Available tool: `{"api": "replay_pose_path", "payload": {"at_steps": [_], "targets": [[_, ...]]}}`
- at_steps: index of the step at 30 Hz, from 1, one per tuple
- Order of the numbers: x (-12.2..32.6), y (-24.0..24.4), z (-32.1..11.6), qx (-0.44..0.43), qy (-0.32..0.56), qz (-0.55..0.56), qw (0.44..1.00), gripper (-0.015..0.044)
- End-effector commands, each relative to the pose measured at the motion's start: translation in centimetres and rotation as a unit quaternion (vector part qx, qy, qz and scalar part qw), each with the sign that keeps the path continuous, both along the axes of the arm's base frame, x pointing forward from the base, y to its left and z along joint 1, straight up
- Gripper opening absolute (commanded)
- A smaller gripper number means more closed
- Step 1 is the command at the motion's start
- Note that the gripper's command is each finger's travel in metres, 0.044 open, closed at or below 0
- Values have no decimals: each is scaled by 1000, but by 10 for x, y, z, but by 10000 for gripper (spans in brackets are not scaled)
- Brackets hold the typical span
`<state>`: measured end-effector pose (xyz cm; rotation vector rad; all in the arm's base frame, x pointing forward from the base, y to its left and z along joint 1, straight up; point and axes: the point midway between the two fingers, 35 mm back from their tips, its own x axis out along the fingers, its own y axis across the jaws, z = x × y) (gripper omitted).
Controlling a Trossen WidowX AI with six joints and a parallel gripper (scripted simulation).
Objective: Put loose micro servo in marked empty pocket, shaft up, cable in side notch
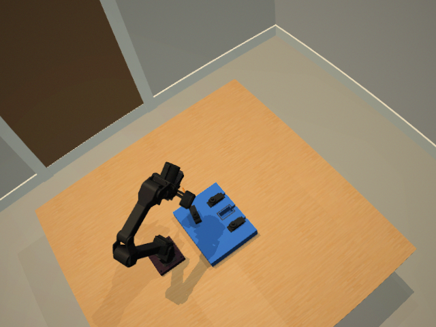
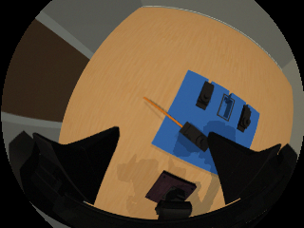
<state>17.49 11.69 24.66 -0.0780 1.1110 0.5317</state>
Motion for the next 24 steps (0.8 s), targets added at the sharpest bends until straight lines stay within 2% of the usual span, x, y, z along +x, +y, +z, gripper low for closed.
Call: {"api": "replay_pose_path", "payload": {"at_steps": [1,12,24], "targets": [[6,-3,-12,-42,1,45,998,440],[19,-10,-42,-143,7,193,971,440],[28,-20,-75,-223,32,365,903,440]]}}
